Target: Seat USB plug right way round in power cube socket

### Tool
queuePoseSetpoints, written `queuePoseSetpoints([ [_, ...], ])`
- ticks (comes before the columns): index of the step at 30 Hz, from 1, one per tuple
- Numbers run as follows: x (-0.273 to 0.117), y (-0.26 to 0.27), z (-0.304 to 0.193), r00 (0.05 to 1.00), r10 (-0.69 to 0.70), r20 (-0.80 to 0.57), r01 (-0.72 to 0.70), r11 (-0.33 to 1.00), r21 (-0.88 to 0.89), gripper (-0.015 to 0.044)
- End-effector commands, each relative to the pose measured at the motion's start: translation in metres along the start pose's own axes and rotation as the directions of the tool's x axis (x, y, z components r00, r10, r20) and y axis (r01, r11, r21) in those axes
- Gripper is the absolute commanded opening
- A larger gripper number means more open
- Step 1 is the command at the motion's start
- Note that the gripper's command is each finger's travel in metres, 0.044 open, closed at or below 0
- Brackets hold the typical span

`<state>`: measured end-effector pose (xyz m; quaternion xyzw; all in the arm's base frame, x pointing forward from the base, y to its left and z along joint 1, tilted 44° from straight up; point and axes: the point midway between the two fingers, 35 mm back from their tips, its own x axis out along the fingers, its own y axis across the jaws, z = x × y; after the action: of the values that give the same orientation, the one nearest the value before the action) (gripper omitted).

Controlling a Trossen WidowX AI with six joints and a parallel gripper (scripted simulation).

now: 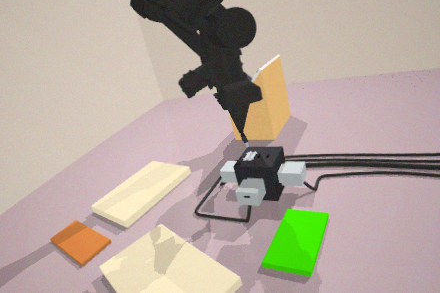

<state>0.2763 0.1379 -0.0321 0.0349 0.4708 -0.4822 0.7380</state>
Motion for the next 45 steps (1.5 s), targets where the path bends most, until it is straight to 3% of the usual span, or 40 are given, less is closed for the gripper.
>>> queuePoseSetpoints([
  [1, 0.0004, -0.0003, -0.0002, 1.0, -0.001, 0.0, 0.001, 0.996, -0.091, 0.0],
  [21, 0.0004, -0.0003, -0.0002, 1.0, -0.001, 0.0, 0.0, 0.817, -0.577, 0.0],
  [45, 0.0004, -0.0003, -0.0002, 1.0, -0.001, 0.0, 0.0, 0.322, -0.947, 0.0],
])
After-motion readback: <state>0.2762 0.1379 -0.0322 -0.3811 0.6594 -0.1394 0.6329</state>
